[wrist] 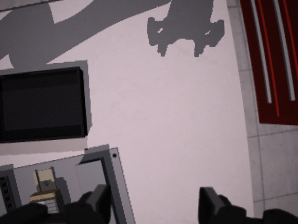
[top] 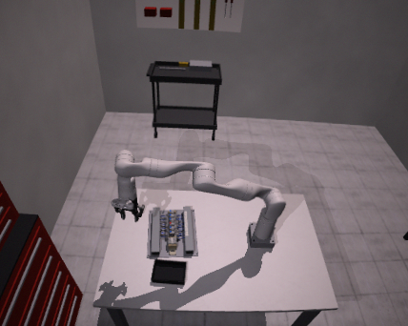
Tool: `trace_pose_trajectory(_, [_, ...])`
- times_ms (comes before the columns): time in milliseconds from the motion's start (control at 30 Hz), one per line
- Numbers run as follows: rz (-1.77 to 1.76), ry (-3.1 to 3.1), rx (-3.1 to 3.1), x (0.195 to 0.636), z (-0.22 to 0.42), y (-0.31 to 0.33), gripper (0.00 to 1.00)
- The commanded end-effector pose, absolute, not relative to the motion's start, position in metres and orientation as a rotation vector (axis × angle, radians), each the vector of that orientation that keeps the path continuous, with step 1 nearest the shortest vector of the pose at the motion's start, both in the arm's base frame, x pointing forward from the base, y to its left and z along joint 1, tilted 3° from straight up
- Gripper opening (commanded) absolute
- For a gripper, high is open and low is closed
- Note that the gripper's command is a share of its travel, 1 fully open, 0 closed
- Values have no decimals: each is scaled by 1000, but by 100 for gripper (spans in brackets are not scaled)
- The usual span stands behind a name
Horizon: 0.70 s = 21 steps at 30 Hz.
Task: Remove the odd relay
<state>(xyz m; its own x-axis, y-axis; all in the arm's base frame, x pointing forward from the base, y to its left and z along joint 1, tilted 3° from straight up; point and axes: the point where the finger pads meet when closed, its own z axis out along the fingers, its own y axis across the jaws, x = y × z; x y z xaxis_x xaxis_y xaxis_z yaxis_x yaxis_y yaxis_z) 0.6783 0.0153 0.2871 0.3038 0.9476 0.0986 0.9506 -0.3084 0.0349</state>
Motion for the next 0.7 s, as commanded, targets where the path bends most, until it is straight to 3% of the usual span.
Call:
trace_pose_trajectory(0, [-162, -1832, -2512, 679, 287, 13, 61])
trace_pose_trajectory(667, [-173, -1850, -2489, 677, 263, -18, 61])
